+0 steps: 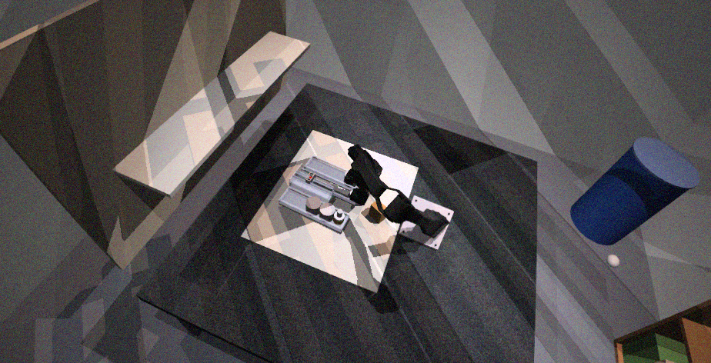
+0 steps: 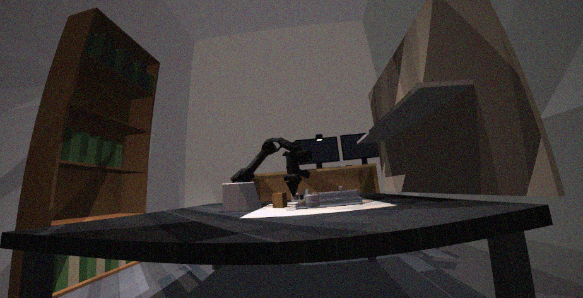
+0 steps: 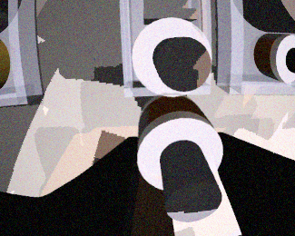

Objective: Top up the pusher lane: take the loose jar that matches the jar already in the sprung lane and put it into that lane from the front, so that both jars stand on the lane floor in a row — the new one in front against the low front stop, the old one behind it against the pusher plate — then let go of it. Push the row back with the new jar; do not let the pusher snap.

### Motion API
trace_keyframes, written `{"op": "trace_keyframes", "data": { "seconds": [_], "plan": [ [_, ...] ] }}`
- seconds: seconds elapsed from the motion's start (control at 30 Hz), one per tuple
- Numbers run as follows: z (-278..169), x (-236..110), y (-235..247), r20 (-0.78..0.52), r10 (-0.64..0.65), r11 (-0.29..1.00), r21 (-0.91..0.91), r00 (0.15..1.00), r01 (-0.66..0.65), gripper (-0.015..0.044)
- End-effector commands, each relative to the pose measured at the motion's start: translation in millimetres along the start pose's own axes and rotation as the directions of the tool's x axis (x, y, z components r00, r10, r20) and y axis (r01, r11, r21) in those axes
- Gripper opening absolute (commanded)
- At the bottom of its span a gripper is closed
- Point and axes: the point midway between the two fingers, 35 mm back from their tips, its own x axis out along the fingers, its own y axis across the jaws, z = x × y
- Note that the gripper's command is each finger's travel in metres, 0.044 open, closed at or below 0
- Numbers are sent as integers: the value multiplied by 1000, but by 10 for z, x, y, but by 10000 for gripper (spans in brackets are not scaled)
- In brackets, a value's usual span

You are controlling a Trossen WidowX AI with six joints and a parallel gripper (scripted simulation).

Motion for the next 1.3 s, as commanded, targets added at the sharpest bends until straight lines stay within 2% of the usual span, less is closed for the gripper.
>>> {"op": "trace_keyframes", "data": {
  "seconds": [0.0, 1.27],
  "plan": [
    [39, -11, 6, 7, 1, 1000, -1, 1000, -1, 0],
    [199, -12, 9, 7, 1, 1000, -1, 1000, -1, 0]
  ]
}}
